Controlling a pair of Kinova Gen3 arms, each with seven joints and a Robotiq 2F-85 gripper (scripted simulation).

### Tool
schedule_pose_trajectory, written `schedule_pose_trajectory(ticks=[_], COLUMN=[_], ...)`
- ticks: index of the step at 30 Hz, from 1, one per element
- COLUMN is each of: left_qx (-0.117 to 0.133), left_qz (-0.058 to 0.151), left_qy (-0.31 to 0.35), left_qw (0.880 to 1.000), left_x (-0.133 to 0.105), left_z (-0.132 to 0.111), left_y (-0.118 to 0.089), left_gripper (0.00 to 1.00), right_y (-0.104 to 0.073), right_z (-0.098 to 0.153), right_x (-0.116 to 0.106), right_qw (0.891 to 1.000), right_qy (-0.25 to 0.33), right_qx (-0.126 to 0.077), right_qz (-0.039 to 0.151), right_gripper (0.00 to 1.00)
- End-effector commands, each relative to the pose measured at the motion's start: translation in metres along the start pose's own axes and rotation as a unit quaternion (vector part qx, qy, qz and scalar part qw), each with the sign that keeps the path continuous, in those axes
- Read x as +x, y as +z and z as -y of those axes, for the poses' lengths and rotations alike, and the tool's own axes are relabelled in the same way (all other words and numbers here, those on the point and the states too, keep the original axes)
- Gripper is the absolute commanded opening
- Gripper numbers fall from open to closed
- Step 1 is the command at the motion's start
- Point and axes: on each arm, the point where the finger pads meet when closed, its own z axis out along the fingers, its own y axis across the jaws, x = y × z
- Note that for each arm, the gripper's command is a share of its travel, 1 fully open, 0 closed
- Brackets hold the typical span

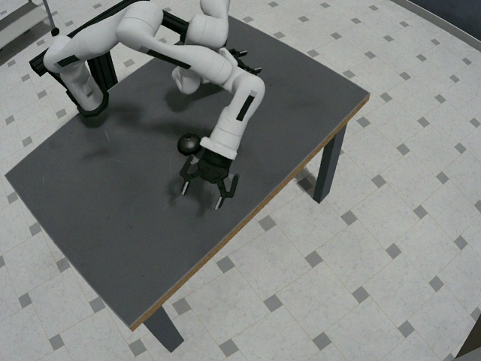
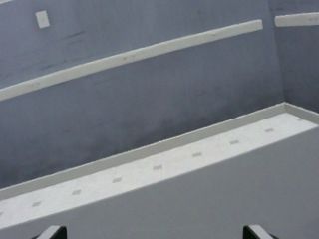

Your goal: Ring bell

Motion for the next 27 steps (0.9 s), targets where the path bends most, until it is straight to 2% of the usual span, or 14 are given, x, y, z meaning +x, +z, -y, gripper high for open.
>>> schedule_pose_trajectory(ticks=[1, 20, 27], left_qx=[0.000, 0.000, 0.000], left_qz=[0.000, 0.000, 0.000], left_qy=[0.000, 0.000, 0.000], left_qw=[1.000, 1.000, 1.000], left_x=[0.000, 0.000, 0.000], left_z=[0.000, 0.000, 0.000], left_y=[0.000, 0.000, 0.000], left_gripper=[1.000, 1.000, 1.000], right_y=[-0.001, -0.001, 0.009], right_z=[0.000, 0.000, -0.007], right_x=[0.001, 0.001, 0.007], right_qw=[1.000, 1.000, 1.000], right_qy=[0.001, 0.001, 0.018], right_qx=[0.001, 0.001, -0.009], right_qz=[0.000, 0.000, 0.009], right_gripper=[1.000, 1.000, 1.000])
